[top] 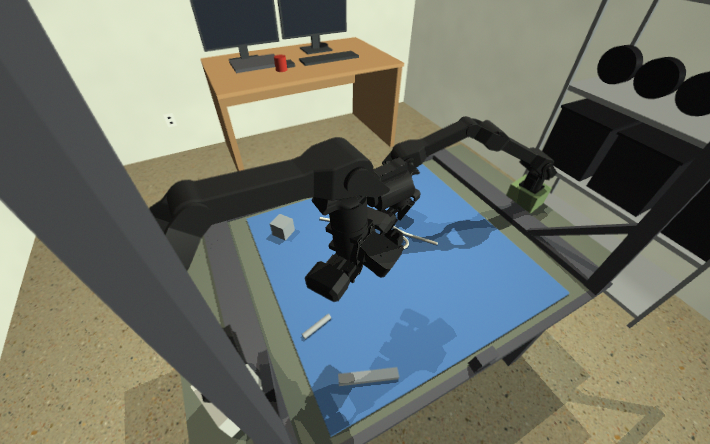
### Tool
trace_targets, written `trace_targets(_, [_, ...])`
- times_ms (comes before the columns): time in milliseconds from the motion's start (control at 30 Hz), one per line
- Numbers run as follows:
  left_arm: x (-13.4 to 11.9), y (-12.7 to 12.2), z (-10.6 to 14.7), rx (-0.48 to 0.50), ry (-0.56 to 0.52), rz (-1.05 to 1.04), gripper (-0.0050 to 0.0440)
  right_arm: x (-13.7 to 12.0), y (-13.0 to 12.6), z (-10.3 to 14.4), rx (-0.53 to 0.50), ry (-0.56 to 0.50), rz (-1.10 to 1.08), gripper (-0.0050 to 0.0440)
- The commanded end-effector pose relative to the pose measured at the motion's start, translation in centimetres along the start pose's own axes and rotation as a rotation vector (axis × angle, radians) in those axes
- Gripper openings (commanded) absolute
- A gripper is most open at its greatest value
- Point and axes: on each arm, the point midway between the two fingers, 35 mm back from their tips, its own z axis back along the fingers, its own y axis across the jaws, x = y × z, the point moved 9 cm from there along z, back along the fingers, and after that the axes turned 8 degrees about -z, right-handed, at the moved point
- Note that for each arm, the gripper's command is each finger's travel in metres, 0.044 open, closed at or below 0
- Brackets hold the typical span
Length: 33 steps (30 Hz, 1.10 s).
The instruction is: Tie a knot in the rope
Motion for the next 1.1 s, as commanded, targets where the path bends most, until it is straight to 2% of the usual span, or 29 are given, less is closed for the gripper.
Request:
trace_targets(0, [0.0,-0.1,0.6,0.016,-0.011,-0.003,0.0085,0.1,0.2,1.5,0.027,-0.012,0.002,0.0294])
trace_targets(167, [0.0,-0.1,0.6,0.016,-0.011,-0.003,0.0085,0.1,0.1,3.5,0.028,-0.013,0.002,0.0174])
trace_targets(300, [0.0,-0.1,0.6,0.016,-0.011,-0.003,0.0085,0.0,0.1,4.0,0.031,-0.014,0.002,0.0085])
trace_targets(667, [0.0,-0.1,0.6,0.016,-0.011,-0.003,0.0085,-0.1,-0.3,6.4,0.053,-0.026,0.002,0.0085])
trace_targets(833, [0.0,-0.1,0.6,0.016,-0.011,-0.003,0.0085,-0.3,-0.6,8.3,0.075,-0.037,0.002,0.0085])
trace_targets(1067, [0.0,-0.1,0.6,0.016,-0.011,-0.003,0.0085,-0.4,-0.7,9.1,0.084,-0.042,0.002,0.0085])
